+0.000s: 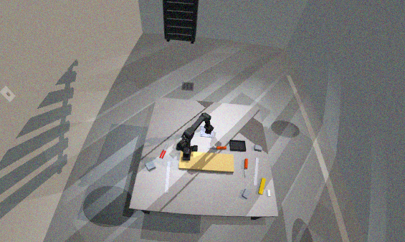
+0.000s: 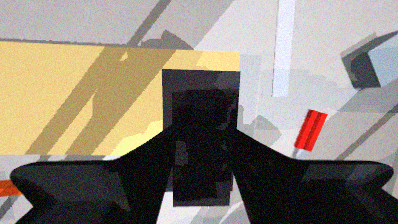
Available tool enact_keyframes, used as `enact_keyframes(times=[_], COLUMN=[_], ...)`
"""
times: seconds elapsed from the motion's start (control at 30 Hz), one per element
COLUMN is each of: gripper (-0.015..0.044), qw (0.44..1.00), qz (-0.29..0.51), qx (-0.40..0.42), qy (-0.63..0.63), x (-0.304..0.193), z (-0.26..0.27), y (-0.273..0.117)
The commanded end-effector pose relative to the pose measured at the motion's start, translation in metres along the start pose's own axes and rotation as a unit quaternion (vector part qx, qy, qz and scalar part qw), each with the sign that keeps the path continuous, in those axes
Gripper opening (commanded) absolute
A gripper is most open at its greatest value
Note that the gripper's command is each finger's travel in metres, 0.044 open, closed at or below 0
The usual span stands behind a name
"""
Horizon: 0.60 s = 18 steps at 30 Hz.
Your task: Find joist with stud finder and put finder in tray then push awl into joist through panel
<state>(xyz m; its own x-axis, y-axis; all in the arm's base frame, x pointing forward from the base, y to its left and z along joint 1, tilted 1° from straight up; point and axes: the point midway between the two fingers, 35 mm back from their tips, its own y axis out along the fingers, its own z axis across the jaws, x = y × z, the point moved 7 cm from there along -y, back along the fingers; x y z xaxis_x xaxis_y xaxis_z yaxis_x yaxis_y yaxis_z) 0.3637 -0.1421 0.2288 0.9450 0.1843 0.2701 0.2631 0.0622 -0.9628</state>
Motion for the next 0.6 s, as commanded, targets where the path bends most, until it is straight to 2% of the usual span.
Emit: enact_keyframes(times=[0.0,0.57], gripper=[0.0,0.0], qw=[1.0,1.0], qz=[-0.005,-0.005], qx=[-0.007,-0.007], qy=[0.001,0.001], x=[0.006,0.004], z=[-0.001,-0.002], y=[-0.003,0.01])
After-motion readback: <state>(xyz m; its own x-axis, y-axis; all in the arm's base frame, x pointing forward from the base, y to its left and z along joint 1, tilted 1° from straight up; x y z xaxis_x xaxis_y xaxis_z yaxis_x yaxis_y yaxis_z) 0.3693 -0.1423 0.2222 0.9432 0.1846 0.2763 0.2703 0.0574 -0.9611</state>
